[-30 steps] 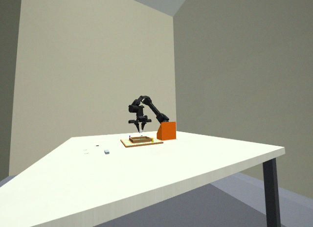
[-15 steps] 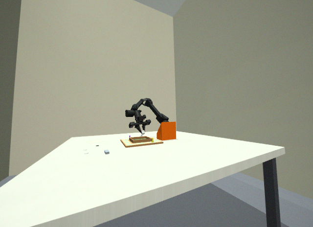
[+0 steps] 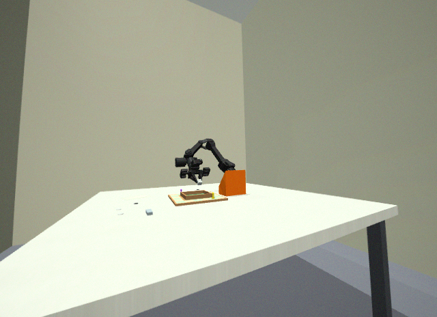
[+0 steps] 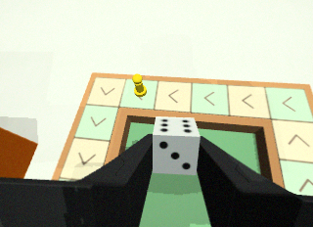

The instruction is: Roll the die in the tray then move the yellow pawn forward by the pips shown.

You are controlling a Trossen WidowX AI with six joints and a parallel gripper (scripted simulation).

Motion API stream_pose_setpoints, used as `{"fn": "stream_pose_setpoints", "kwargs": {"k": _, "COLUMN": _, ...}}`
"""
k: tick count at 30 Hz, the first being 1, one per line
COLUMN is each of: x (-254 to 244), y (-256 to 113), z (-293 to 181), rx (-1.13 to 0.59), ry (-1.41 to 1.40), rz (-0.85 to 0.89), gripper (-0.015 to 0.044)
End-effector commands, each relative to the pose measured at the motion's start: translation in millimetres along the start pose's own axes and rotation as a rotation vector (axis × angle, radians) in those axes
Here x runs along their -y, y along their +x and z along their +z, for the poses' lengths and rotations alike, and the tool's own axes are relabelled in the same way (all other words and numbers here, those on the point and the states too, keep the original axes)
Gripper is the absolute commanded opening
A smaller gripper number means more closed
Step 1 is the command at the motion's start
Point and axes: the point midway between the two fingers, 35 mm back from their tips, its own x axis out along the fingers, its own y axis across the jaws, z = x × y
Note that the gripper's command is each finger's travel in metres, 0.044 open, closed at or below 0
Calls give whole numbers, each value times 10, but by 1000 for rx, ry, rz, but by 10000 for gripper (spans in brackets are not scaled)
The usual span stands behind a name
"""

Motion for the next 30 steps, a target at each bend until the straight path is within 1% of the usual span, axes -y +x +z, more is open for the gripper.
{"fn": "stream_pose_setpoints", "kwargs": {"k": 1, "x": 122, "y": -361, "z": 84, "rx": 15, "ry": -6, "rz": -37, "gripper": 0}}
{"fn": "stream_pose_setpoints", "kwargs": {"k": 3, "x": 131, "y": -423, "z": 96, "rx": 15, "ry": -6, "rz": -37, "gripper": 0}}
{"fn": "stream_pose_setpoints", "kwargs": {"k": 24, "x": 105, "y": -397, "z": 82, "rx": 9, "ry": -12, "rz": -36, "gripper": 0}}
{"fn": "stream_pose_setpoints", "kwargs": {"k": 30, "x": 105, "y": -397, "z": 82, "rx": 9, "ry": -12, "rz": -36, "gripper": 157}}
